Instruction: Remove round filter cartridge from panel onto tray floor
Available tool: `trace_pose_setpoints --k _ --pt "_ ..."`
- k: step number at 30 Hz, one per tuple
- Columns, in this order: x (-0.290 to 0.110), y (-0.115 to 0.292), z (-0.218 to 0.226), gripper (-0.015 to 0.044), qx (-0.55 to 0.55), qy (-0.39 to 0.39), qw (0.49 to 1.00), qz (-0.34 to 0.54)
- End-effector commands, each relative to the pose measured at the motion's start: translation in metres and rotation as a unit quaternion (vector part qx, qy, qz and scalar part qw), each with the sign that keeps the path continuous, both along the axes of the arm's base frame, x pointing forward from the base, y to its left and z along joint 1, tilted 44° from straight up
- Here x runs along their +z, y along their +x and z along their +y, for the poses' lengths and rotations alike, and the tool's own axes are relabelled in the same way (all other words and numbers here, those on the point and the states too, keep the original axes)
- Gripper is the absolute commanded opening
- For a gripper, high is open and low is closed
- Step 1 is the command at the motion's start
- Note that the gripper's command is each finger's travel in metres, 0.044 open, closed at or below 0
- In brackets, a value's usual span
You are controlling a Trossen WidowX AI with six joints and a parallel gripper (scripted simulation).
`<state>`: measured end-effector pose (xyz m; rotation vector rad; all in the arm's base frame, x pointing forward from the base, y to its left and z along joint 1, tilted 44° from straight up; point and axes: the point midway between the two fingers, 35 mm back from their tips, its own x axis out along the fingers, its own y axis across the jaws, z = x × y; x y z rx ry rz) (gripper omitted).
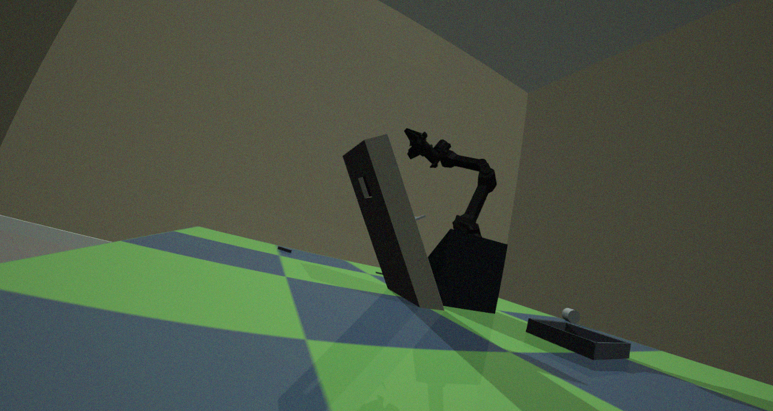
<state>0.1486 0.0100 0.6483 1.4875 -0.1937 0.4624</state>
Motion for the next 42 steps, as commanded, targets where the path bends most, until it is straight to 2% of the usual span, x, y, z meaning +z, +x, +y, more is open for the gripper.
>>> trace_pose_setpoints --k 1,6,11,17,22,29,32,35,39,42 --pt "-0.018 0.034 -0.033 0.0097 -0.016 0.02 1.0 0.006" --pt "-0.062 0.093 -0.063 0.0097 -0.046 0.039 0.997 0.049" --pt "-0.125 0.153 -0.067 0.0097 -0.076 0.022 0.989 0.123" --pt "-0.214 0.21 -0.039 0.0097 -0.101 -0.044 0.967 0.231" --pt "-0.294 0.235 0.002 0.0097 -0.112 -0.145 0.931 0.317" --pt "-0.407 0.228 0.054 0.0097 -0.13 -0.353 0.831 0.41" --pt "-0.448 0.212 0.073 0.0097 -0.133 -0.456 0.769 0.427" --pt "-0.491 0.186 0.09 0.0097 -0.121 -0.58 0.681 0.429" --pt "-0.524 0.156 0.101 0.0097 -0.13 -0.706 0.57 0.4" --pt "-0.534 0.142 0.104 0.0097 -0.142 -0.76 0.512 0.374"
